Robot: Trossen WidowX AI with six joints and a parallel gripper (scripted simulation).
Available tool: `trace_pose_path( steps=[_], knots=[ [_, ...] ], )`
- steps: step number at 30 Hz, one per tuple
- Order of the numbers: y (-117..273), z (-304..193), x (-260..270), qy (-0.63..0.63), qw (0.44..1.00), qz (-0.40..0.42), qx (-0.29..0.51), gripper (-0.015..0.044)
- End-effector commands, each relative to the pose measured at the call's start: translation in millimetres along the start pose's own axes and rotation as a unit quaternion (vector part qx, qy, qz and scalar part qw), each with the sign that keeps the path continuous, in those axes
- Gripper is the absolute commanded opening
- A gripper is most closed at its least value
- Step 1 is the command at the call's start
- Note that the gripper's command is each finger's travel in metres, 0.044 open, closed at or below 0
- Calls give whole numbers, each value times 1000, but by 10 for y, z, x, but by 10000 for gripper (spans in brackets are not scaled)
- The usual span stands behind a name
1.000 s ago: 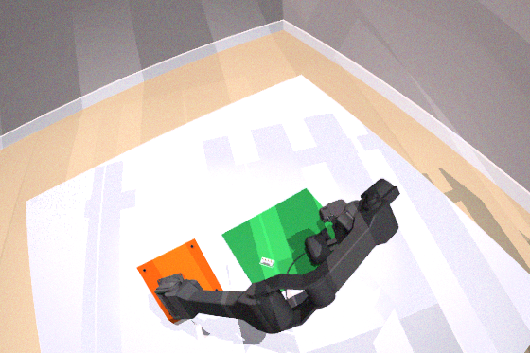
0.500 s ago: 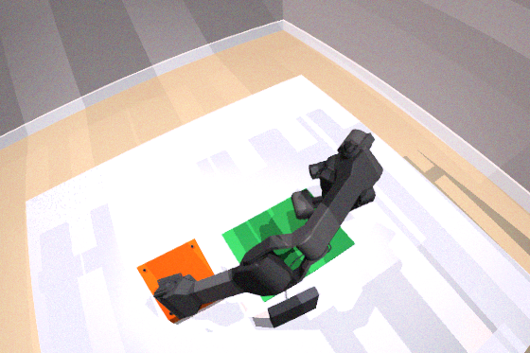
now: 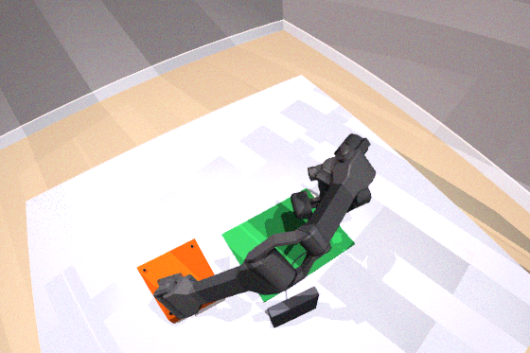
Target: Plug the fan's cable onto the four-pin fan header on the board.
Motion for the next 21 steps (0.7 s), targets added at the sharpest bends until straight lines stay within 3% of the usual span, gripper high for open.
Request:
trace_pose_path(
  steps=[1,21],
  knots=[
    [-494,-54,41,16,1000,14,15,440],
    [-769,-64,50,19,1000,16,16,440]
  ],
)
Point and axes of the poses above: the point midway between the two fingers, 35 mm back from their tips, its own y axis back along the fingers, its own x axis across the jaws, z = x × y, the point moved 3 cm from there along y, back along the fingers, and after that the axes turned 4 degrees about y, right-handed, at the moved point
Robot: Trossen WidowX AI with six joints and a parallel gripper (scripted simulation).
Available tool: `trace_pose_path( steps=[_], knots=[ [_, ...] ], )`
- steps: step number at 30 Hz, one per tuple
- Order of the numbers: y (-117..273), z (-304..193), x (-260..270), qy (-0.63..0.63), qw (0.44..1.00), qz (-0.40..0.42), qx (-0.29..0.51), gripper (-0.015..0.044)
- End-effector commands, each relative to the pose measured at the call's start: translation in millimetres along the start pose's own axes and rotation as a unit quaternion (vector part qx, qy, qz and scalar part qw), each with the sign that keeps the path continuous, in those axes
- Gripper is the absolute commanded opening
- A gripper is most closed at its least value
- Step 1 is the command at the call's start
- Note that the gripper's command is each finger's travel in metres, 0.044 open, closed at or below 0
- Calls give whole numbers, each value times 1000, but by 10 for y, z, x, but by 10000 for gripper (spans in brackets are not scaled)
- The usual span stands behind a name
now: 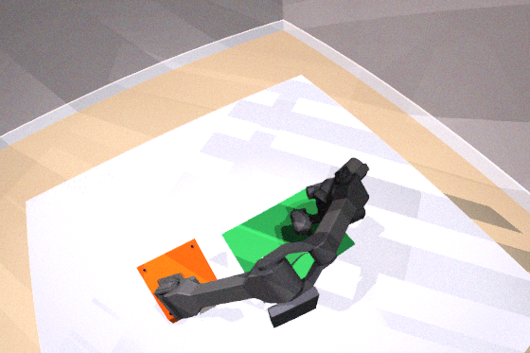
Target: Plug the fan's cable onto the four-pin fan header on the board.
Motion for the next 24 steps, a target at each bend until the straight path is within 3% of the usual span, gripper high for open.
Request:
trace_pose_path(
  steps=[1,22,24],
  knots=[
    [-81,1,10,4,1000,0,3,440],
    [-363,-8,17,4,1000,0,4,440],
    [-337,-10,6,0,1000,0,1,387]
  ],
)
Point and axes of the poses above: the point midway between the two fingers, 35 mm back from their tips, its own y axis back along the fingers, its own x axis across the jaws, z = x × y, the point moved 3 cm from there along y, back along the fingers, and after that the axes turned 4 degrees about y, right-handed, at the moved point
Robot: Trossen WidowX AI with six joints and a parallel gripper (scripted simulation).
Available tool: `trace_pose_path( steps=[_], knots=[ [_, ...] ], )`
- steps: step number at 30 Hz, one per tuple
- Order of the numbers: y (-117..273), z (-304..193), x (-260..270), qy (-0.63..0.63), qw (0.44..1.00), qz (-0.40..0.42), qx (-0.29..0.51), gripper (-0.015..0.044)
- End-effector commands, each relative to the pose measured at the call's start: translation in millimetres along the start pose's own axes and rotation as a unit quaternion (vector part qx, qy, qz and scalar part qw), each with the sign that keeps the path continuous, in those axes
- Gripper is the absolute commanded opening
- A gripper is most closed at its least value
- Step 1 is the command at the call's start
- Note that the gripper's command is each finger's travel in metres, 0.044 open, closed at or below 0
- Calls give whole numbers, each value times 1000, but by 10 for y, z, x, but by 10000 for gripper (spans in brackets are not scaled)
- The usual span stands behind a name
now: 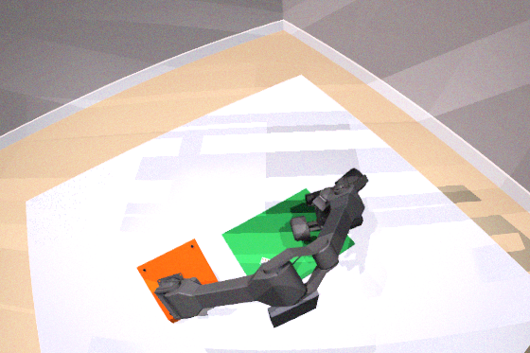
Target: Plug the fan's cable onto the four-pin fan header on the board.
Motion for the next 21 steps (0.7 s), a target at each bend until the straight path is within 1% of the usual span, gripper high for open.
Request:
trace_pose_path(
  steps=[1,15,19,21],
  knots=[
    [4,0,-2,0,1000,0,0,361],
    [4,0,-2,0,1000,0,0,0],
    [31,1,-3,0,1000,0,0,0],
    [251,10,-7,2,1000,0,0,0]
  ],
)
Point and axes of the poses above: the point midway between the two fingers, 35 mm back from their tips, its own y axis back along the fingers, its own x axis across the jaws, z = x × y, the point moved 3 cm from there along y, back along the fingers, and after that the axes turned 4 degrees about y, right-handed, at the moved point
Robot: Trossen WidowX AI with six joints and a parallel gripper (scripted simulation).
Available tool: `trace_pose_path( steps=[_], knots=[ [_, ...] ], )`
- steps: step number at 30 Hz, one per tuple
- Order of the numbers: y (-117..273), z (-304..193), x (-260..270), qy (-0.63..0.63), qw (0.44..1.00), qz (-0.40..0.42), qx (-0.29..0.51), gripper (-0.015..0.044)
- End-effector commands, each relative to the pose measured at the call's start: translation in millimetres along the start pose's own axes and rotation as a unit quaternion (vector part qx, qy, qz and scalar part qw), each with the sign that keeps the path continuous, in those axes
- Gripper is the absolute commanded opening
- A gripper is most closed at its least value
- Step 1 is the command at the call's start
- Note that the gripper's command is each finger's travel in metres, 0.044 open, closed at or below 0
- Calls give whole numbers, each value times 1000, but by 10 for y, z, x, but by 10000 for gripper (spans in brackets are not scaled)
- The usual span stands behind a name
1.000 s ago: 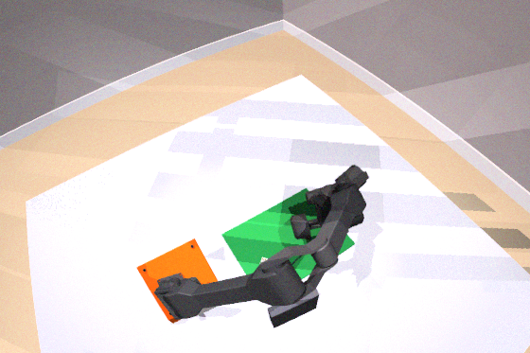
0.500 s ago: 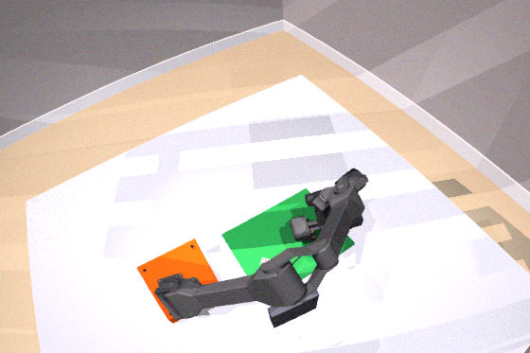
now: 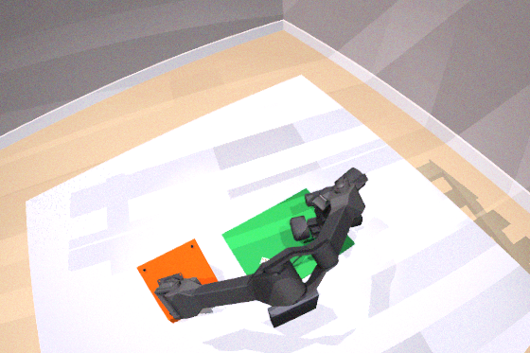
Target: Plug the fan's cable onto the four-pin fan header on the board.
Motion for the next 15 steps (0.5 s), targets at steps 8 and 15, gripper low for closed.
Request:
trace_pose_path(
  steps=[8,15],
  knots=[
    [458,24,1,4,1000,-5,0,0],
    [510,25,330,112,994,-5,-1,0]
  ],
)
Point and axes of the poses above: the point midway between the two fingers, 35 mm back from their tips, its own y axis back along the fingers, its own x axis across the jaws, z = x × y, the point moved 3 cm from there along y, back along the fingers, and after that the axes turned 4 degrees about y, right-handed, at the moved point
